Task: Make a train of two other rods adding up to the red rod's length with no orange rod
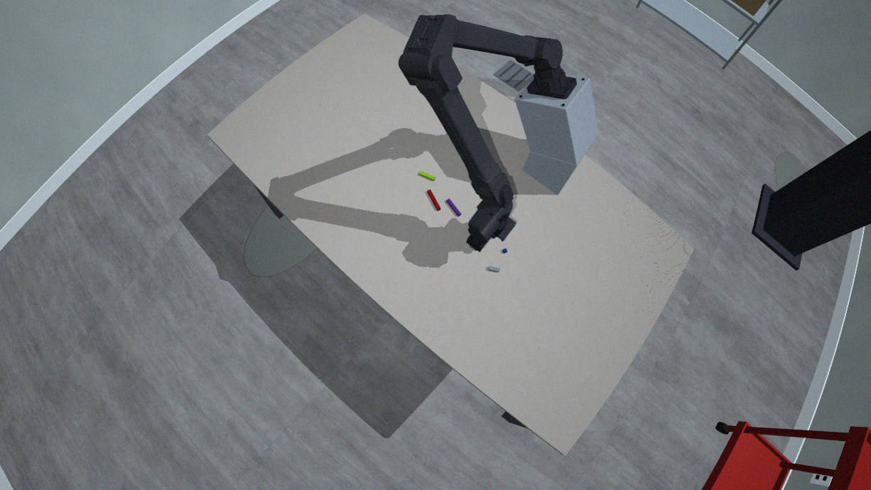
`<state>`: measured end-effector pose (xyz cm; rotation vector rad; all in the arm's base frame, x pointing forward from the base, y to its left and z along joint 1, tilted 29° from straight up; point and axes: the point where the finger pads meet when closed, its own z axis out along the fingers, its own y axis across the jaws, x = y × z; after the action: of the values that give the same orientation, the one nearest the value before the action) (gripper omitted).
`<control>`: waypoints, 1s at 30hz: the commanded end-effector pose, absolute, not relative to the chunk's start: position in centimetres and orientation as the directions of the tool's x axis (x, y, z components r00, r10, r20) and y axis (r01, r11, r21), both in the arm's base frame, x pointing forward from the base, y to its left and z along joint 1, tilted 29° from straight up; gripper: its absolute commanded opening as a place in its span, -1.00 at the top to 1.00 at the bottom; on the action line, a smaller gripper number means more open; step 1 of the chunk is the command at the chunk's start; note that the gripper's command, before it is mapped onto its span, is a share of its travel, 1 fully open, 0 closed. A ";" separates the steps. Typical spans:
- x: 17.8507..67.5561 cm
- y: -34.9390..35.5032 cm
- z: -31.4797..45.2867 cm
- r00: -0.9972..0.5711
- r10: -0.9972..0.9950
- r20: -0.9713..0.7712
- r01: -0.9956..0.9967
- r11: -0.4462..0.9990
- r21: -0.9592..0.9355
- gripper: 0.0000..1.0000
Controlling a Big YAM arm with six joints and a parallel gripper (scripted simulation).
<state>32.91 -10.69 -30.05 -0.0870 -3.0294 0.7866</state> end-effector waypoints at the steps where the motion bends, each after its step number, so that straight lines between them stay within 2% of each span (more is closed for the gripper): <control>1: 33.9 -9.1 -27.0 -0.998 0.050 -0.028 0.057 0.871 -0.488 0.90; 14: 33.9 -5.9 -21.6 -0.998 0.051 -0.029 0.059 0.873 -0.485 0.90; 17: 32.7 -7.0 -22.5 -0.997 0.083 0.003 0.071 0.870 -0.489 0.90; 30: 33.1 -6.5 -22.5 -0.998 0.066 -0.002 0.059 0.871 -0.488 0.90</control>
<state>33.69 -6.61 -21.96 -0.1016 -3.0440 0.7927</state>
